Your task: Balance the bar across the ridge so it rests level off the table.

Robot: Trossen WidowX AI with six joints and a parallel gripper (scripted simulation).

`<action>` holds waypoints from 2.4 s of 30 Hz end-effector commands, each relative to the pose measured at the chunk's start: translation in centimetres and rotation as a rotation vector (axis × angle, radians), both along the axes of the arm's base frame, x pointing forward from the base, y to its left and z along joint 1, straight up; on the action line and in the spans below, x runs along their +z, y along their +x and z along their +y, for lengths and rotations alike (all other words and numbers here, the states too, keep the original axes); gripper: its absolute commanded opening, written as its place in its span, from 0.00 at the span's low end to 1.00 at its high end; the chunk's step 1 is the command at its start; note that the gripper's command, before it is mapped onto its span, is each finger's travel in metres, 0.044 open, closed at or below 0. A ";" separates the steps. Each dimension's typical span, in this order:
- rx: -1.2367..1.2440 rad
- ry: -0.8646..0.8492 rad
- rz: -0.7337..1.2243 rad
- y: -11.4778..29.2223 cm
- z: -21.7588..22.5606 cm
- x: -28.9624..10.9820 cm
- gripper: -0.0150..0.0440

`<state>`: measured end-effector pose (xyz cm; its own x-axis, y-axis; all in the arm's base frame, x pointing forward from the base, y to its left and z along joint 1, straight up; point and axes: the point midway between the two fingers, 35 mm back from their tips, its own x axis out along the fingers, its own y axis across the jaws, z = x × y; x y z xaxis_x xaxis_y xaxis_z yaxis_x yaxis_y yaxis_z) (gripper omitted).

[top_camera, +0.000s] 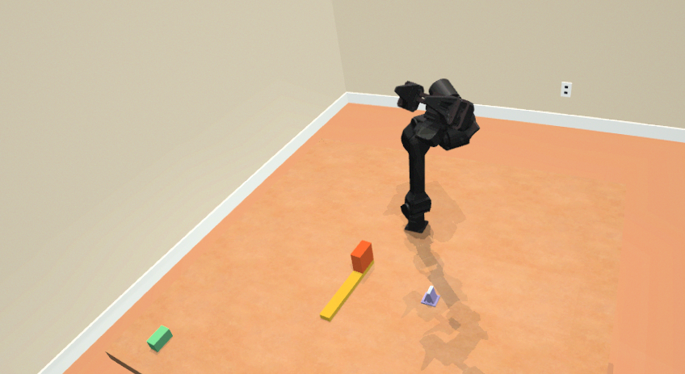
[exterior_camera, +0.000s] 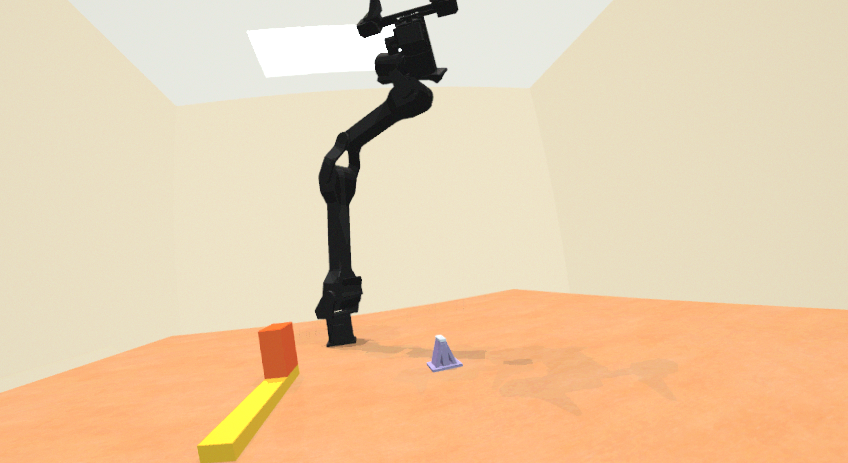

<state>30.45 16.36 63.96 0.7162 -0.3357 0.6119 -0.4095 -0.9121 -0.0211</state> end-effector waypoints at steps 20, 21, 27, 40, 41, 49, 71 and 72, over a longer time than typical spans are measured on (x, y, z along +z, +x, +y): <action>-0.398 -0.927 0.477 11.0 0.0 -6.8 0.79; -0.413 -0.977 0.504 11.6 -0.2 -7.4 0.79; -0.479 -1.273 0.662 14.6 -1.7 -11.1 0.79; -0.465 -1.903 0.977 18.8 -6.9 -20.6 0.79; -0.454 -1.950 0.999 19.0 -7.4 -21.4 0.79; -0.294 -2.312 1.141 19.1 -11.6 -27.6 0.79; 0.716 -2.969 1.094 10.2 -21.9 -41.7 0.79; 0.774 -2.979 1.072 9.6 -22.2 -42.1 0.79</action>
